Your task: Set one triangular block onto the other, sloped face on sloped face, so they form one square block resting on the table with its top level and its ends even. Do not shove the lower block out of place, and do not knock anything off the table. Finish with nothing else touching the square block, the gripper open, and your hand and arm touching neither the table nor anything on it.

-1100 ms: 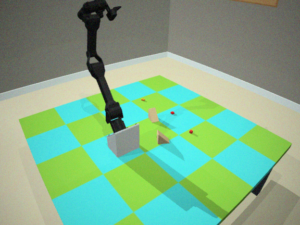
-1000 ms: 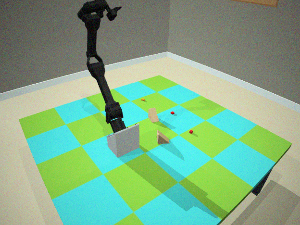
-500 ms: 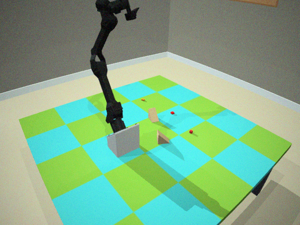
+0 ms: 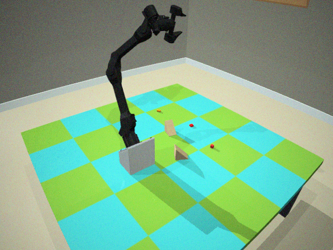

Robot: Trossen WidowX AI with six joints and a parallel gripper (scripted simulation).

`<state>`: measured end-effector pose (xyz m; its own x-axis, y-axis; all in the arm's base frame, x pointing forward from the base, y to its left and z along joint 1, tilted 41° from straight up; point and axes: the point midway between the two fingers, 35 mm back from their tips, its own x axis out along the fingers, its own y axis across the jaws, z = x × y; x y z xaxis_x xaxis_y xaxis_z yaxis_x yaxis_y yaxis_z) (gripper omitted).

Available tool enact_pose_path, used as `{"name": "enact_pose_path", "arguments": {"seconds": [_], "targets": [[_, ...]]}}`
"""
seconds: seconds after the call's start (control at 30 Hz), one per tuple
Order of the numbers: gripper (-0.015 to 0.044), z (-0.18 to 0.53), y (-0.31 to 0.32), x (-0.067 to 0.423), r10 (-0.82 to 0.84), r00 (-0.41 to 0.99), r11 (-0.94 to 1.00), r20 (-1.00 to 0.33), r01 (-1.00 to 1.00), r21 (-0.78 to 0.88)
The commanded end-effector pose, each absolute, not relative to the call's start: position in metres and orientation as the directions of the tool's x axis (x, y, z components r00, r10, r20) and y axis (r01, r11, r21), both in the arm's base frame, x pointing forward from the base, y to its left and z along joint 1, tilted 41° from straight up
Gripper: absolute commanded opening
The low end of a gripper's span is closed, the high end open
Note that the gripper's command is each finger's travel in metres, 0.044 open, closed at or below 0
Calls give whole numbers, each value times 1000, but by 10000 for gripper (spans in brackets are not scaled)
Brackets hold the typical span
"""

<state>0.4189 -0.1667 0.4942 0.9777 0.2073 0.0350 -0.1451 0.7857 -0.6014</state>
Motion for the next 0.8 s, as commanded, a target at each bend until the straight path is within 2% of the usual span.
{"name": "enact_pose_path", "arguments": {"seconds": [0.0,0.2,0.37,0.57,0.77], "targets": [[440,439,-136,449,253,961,797,-112,-273,-539],[440,358,-72,471,343,869,756,-356,-480,-444],[440,290,-13,466,412,720,669,-558,-655,-352],[440,218,55,431,446,458,497,-769,-841,-213],[440,159,107,370,389,135,265,-911,-964,-30]]}}
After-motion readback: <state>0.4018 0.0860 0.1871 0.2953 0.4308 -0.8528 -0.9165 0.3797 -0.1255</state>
